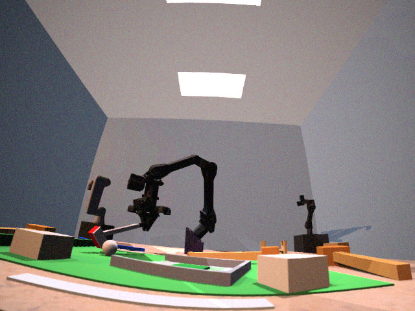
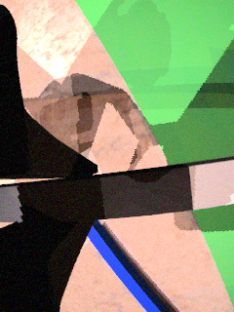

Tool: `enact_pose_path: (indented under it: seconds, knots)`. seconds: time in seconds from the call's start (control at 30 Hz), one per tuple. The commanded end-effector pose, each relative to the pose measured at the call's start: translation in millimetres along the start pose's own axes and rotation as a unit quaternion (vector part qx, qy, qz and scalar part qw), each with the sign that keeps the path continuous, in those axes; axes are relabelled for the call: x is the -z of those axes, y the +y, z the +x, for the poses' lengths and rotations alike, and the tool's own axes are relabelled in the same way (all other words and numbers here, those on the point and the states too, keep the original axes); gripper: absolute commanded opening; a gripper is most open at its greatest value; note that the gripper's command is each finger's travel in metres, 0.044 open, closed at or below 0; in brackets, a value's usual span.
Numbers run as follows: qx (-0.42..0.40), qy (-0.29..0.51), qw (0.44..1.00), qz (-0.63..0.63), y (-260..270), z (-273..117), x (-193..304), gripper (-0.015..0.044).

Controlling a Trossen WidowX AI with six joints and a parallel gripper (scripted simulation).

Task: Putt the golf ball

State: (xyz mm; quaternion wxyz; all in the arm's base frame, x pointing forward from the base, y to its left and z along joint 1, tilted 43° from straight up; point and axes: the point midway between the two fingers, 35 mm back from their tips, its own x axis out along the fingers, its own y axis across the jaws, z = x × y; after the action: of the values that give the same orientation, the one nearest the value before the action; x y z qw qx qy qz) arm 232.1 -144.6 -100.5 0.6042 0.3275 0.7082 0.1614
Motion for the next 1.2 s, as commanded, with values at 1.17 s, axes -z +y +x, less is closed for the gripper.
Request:
enact_pose_path:
  seconds: [1.17]
  knots:
    - [-0.001, -0.002, 1.0, 0.006, 7.3, 8.7, -4.6, 0.0]
